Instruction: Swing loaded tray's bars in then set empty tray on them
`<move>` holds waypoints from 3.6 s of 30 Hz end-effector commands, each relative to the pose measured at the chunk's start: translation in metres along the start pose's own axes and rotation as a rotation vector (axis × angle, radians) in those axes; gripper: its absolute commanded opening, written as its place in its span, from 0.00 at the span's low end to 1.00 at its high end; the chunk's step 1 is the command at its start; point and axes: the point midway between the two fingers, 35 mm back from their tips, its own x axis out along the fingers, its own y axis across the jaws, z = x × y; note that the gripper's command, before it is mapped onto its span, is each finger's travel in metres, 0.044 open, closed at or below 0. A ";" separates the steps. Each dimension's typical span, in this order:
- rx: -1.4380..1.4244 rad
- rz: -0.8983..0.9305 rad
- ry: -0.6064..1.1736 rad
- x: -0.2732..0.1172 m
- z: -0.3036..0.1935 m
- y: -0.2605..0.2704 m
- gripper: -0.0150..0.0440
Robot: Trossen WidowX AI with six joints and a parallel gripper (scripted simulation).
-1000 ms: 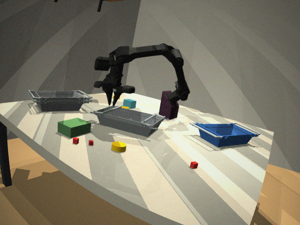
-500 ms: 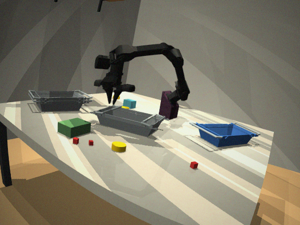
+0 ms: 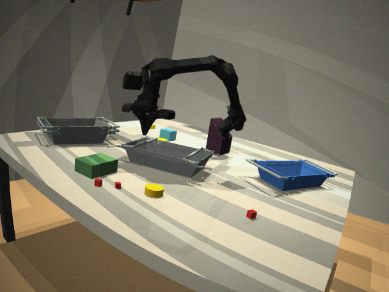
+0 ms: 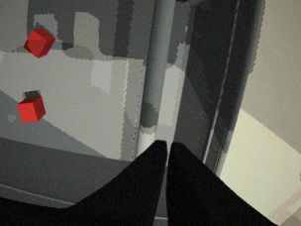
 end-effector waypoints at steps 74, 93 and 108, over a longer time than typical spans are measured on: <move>-0.029 -0.023 0.006 -0.056 0.015 0.027 1.00; -1.227 -0.126 0.153 -0.011 -0.002 0.346 1.00; -2.191 -0.018 0.025 -0.013 -0.168 0.475 1.00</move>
